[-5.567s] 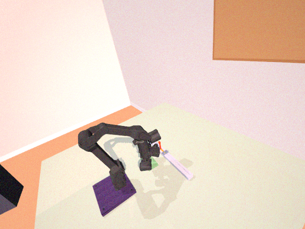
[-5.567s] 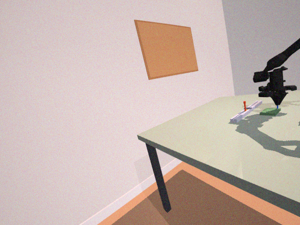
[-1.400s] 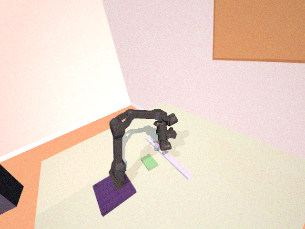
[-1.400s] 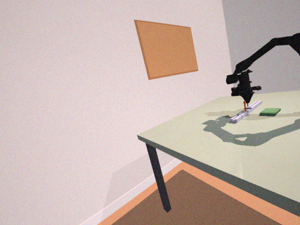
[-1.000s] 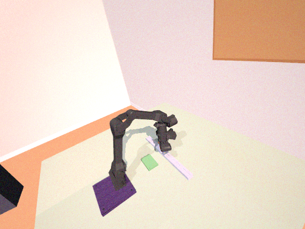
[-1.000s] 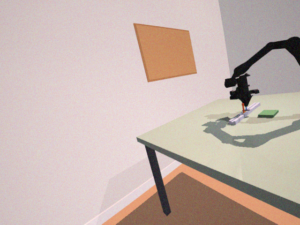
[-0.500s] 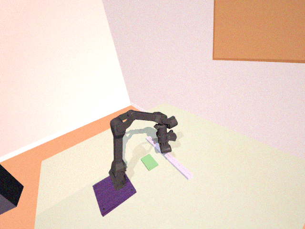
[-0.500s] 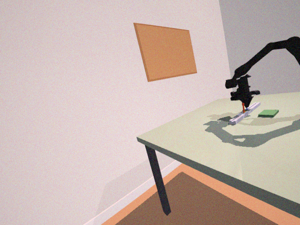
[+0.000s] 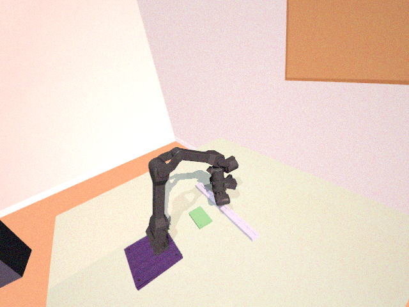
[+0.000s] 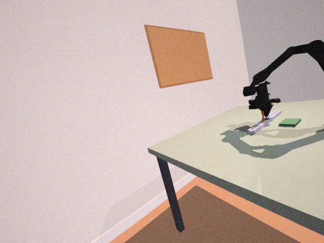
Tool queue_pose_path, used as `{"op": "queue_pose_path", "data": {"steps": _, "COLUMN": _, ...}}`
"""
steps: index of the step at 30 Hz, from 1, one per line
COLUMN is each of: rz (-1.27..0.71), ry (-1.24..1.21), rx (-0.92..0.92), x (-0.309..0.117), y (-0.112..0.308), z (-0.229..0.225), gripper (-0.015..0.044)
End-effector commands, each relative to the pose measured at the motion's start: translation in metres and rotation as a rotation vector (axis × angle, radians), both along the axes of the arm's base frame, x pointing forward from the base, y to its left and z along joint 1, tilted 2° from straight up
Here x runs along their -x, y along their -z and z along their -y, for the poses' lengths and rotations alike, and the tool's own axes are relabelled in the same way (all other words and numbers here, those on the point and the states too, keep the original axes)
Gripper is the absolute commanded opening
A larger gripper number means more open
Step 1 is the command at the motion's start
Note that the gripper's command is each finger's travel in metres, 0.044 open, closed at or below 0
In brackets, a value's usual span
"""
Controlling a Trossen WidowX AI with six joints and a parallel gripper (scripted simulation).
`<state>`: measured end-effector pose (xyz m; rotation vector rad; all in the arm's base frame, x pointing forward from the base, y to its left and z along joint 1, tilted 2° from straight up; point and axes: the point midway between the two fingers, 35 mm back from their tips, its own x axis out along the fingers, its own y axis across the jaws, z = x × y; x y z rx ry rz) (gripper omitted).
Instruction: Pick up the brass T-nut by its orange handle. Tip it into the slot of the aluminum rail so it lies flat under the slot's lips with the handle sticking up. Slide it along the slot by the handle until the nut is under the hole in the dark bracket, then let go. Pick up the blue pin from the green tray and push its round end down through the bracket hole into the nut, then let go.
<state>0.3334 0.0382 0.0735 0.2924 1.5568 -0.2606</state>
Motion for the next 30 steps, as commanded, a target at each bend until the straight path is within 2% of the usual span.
{"op": "queue_pose_path", "data": {"steps": 1, "rz": 0.0, "ry": 0.0, "rx": 0.0, "x": 0.0002, "y": 0.0, "z": 0.0, "gripper": -0.015}}
{"op": "queue_pose_path", "data": {"steps": 30, "rz": -0.061, "ry": 0.0, "rx": 0.003, "x": -0.0034, "y": -0.0002, "z": -0.0002, "gripper": -0.015}}
